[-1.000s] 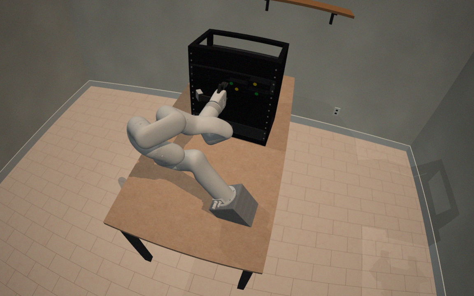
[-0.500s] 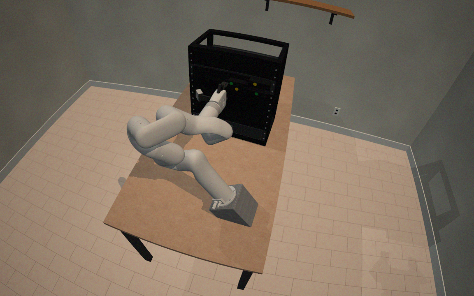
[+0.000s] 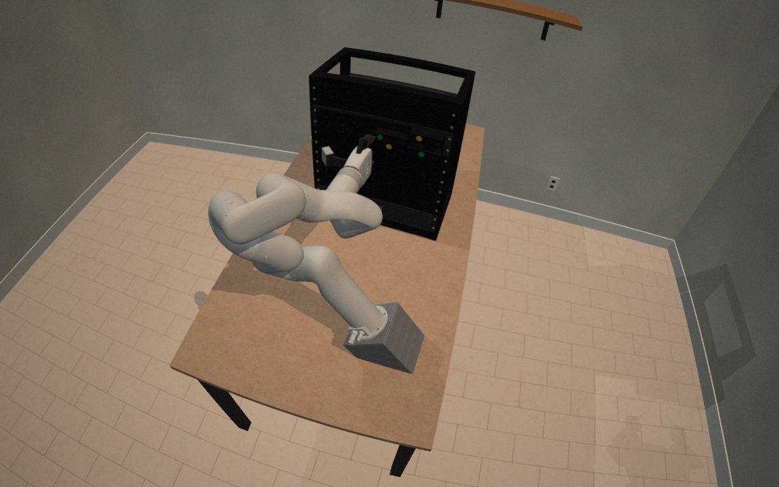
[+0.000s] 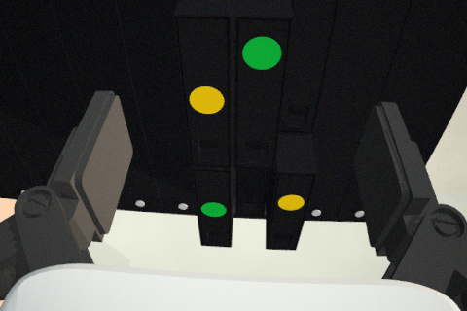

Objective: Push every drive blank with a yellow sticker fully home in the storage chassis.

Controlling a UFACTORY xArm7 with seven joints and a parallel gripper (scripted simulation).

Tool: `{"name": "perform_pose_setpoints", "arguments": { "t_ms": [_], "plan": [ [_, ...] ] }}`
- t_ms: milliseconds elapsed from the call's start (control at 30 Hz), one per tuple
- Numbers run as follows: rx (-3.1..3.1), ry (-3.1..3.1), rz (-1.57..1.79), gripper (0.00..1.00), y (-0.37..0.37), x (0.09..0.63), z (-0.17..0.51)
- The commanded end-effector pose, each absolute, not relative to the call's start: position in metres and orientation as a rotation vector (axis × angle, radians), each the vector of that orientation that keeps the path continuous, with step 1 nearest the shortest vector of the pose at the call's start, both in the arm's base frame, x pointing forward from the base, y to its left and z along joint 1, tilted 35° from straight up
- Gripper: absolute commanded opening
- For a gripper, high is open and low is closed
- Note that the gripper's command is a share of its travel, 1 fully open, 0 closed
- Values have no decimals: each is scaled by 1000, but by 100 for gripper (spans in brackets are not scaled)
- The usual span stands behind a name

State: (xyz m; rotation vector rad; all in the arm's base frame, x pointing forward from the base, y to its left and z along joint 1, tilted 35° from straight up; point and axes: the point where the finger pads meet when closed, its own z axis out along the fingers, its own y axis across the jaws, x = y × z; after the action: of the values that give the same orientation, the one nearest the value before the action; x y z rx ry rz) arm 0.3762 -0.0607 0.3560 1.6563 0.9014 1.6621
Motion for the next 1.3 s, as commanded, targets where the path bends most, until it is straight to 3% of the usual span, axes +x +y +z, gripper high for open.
{"name": "perform_pose_setpoints", "arguments": {
  "t_ms": [0,767,1267],
  "plan": [
    [1654,899,1662,100,-62,376,357],
    [1654,899,1662,100,-64,377,356],
    [1654,899,1662,100,-109,387,331]
  ]
}}
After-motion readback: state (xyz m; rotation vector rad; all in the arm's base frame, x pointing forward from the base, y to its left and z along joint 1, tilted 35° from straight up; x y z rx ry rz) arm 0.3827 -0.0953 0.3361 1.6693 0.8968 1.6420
